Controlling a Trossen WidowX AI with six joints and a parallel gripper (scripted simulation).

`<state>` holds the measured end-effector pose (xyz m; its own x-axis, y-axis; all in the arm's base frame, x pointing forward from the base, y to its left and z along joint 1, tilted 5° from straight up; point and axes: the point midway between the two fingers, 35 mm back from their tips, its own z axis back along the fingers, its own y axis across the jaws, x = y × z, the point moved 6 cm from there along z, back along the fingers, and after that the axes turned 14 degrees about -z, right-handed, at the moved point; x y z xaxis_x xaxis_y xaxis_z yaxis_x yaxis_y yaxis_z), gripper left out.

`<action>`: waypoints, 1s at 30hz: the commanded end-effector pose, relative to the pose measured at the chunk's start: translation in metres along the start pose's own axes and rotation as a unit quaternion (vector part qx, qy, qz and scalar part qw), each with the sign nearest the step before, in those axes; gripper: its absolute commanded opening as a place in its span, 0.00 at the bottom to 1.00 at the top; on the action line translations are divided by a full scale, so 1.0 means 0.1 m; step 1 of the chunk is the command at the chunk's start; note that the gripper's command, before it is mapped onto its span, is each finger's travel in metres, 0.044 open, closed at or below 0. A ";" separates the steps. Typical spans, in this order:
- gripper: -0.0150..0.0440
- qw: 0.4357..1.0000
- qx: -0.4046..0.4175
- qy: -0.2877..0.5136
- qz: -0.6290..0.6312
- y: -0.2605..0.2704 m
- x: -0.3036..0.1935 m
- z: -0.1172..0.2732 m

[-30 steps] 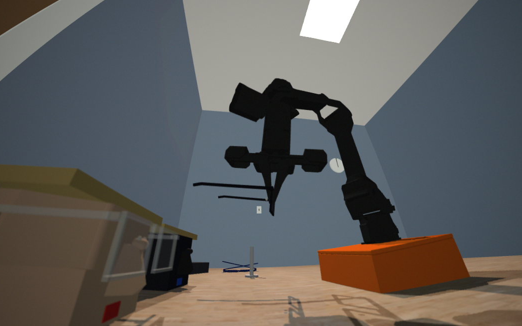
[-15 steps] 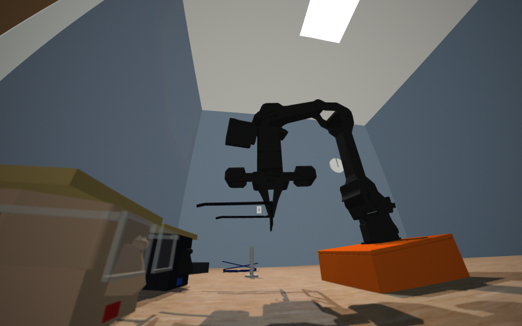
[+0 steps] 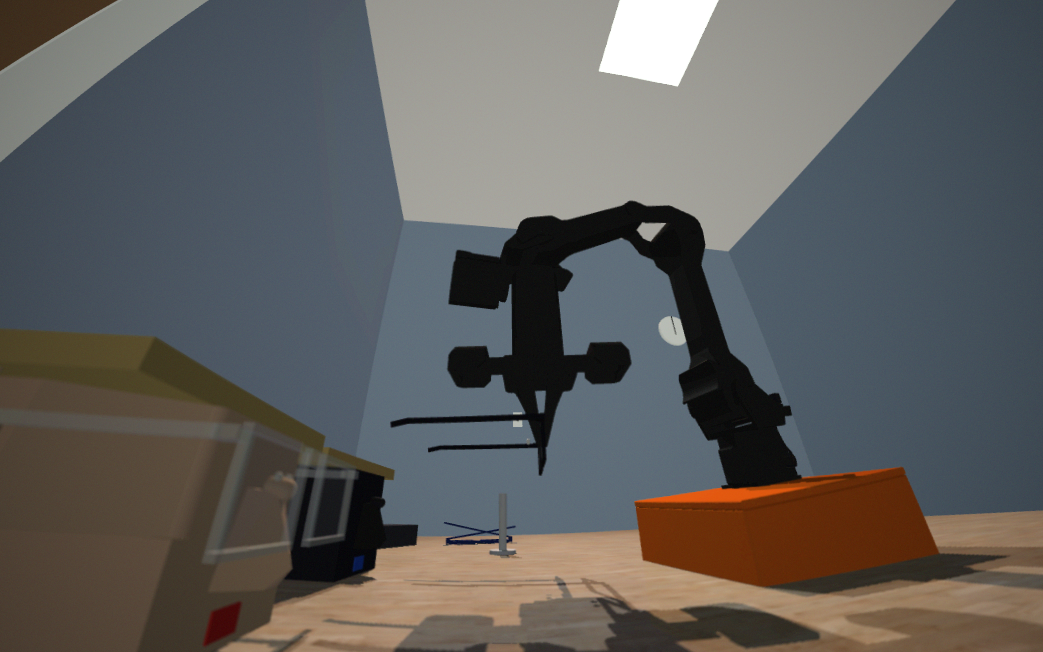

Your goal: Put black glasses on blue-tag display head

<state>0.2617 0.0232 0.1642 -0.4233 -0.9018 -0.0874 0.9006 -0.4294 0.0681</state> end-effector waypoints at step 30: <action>0.25 1.000 0.002 -0.011 0.002 -0.02 -0.02 -0.30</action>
<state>0.2642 0.0275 0.1397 -0.4166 -0.9062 -0.0719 0.9038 -0.4214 0.0747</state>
